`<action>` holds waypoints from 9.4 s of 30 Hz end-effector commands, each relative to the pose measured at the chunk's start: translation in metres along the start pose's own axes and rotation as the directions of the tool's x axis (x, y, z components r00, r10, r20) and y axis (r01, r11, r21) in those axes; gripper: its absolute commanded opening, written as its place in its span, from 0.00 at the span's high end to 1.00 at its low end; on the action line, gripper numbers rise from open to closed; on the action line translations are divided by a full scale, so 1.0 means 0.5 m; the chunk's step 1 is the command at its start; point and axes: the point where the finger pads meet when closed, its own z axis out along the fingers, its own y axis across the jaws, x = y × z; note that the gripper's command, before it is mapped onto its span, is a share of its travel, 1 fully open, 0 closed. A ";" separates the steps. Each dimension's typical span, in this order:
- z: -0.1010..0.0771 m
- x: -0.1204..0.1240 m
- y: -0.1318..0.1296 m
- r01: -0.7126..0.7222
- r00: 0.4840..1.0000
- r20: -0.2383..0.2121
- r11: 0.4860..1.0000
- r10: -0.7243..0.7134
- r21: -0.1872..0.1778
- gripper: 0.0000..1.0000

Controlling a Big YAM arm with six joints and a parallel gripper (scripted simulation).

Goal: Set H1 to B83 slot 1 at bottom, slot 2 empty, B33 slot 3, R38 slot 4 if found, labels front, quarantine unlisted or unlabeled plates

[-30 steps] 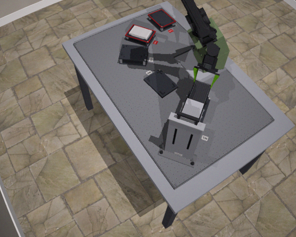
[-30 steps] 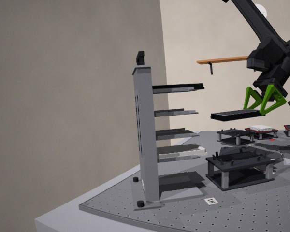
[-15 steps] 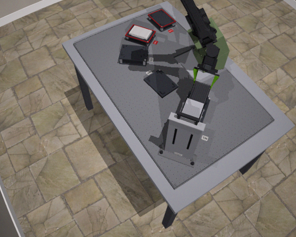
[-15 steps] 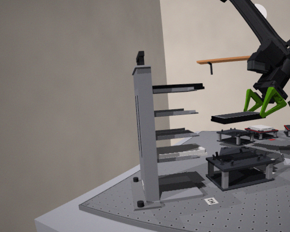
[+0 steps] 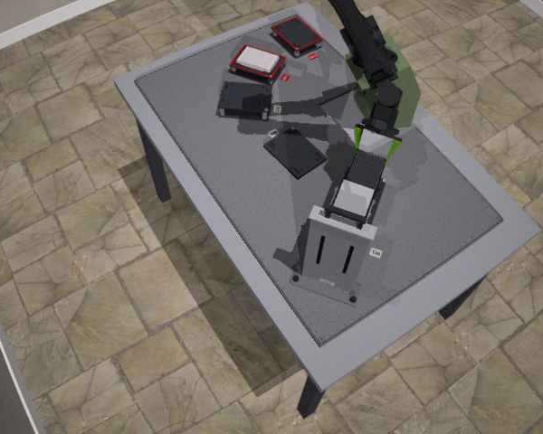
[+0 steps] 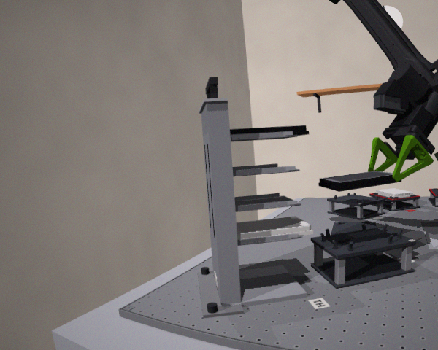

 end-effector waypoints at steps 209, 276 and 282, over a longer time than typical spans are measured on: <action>0.130 0.140 -0.005 0.012 1.000 -0.004 1.000 -0.012 0.005 0.14; 0.115 0.175 0.002 0.053 0.998 -0.046 0.998 -0.054 -0.022 0.00; 0.107 0.143 -0.001 0.013 1.000 -0.011 1.000 -0.013 -0.015 0.00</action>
